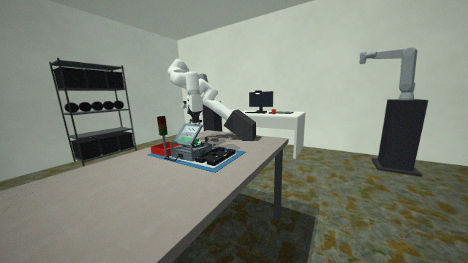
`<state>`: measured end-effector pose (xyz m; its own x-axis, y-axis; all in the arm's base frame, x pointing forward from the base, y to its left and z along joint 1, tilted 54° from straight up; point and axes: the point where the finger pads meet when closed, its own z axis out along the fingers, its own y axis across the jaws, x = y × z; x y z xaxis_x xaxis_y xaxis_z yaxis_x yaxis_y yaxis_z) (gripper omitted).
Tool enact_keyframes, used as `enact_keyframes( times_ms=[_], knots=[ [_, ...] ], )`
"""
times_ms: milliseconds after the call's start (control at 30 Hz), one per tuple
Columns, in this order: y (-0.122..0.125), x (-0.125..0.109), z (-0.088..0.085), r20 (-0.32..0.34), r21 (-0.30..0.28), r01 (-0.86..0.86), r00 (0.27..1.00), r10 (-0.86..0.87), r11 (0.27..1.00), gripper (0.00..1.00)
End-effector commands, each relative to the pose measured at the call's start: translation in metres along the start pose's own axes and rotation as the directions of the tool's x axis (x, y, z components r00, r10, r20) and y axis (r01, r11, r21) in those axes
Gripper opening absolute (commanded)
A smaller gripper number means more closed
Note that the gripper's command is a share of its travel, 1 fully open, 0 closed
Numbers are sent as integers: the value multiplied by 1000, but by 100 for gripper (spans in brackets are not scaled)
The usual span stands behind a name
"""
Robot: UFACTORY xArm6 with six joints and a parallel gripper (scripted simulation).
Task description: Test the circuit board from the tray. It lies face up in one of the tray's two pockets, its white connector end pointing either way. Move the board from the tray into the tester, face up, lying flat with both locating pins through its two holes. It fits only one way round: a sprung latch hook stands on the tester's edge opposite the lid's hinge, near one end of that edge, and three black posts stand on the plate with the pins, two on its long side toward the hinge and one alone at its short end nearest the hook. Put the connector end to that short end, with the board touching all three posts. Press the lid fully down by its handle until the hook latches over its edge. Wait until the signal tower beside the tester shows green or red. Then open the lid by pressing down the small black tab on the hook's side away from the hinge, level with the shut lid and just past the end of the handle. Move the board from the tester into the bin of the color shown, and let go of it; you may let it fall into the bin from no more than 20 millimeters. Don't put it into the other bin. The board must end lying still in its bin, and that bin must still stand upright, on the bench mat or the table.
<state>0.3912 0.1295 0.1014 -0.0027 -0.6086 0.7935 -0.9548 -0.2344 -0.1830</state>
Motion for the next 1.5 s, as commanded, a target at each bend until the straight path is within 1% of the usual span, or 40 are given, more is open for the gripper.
enact_keyframes(
  times_ms=[0, 167, 400, 467, 667, 867, 967, 1033, 1467],
  knots=[
    [6, 0, 7, 2, 4, -2, 1000, 2, 1000, 0],
    [17, 0, 23, 2, 4, -2, 1000, 2, 1000, 0],
    [31, 0, 49, 2, 3, -2, 1000, 2, 1000, 0],
    [31, 0, 49, 2, 3, -2, 1000, 2, 1000, 0],
    [38, 0, 70, 2, 4, -2, 1000, 2, 1000, 0],
    [42, 0, 86, 2, 4, -2, 1000, 2, 1000, 0],
    [44, 0, 92, 2, 3, -1, 1000, 1, 1000, 0],
    [44, 0, 92, 2, 3, -1, 1000, 1, 1000, 0],
    [46, 0, 112, 2, 4, -2, 1000, 2, 1000, 0]
  ],
)
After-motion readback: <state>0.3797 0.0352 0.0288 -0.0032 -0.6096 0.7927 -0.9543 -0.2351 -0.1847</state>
